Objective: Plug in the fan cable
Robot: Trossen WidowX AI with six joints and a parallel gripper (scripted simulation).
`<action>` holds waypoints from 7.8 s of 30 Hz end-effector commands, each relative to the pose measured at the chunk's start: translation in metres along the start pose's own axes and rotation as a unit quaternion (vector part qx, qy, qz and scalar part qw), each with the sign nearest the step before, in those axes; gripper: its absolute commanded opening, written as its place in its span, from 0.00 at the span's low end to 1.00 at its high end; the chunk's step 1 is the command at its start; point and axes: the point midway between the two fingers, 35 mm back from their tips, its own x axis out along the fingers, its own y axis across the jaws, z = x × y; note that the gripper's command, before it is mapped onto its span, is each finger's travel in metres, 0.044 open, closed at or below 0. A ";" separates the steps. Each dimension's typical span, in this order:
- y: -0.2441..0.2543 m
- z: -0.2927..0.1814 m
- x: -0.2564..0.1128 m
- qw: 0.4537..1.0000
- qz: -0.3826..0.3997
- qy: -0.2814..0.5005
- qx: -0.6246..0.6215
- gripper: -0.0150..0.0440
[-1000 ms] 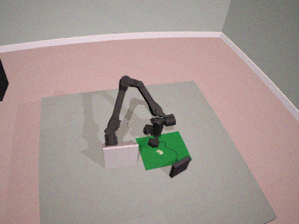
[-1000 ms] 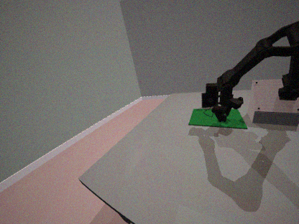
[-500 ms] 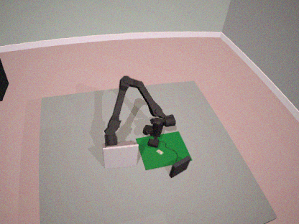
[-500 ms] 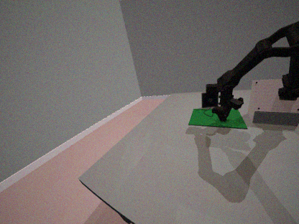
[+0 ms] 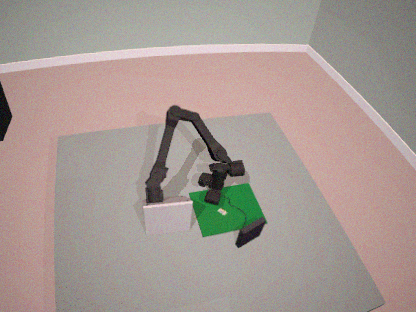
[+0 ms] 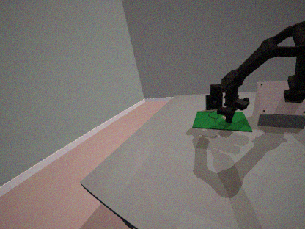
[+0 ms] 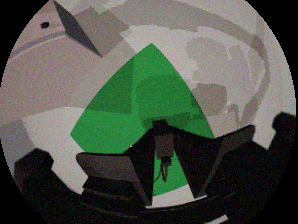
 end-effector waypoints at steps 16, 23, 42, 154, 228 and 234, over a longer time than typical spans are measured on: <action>0.035 -0.041 -0.041 0.990 -0.005 0.010 0.142 0.25; 0.052 -0.054 -0.040 0.980 -0.007 0.010 0.200 0.25; 0.051 -0.048 -0.041 0.979 -0.007 0.010 0.204 0.25; 0.050 -0.049 -0.012 0.979 -0.007 0.009 0.204 0.25; 0.050 -0.049 -0.053 0.979 -0.006 0.010 0.204 0.69; 0.046 -0.043 -0.054 0.979 -0.006 0.010 0.204 0.69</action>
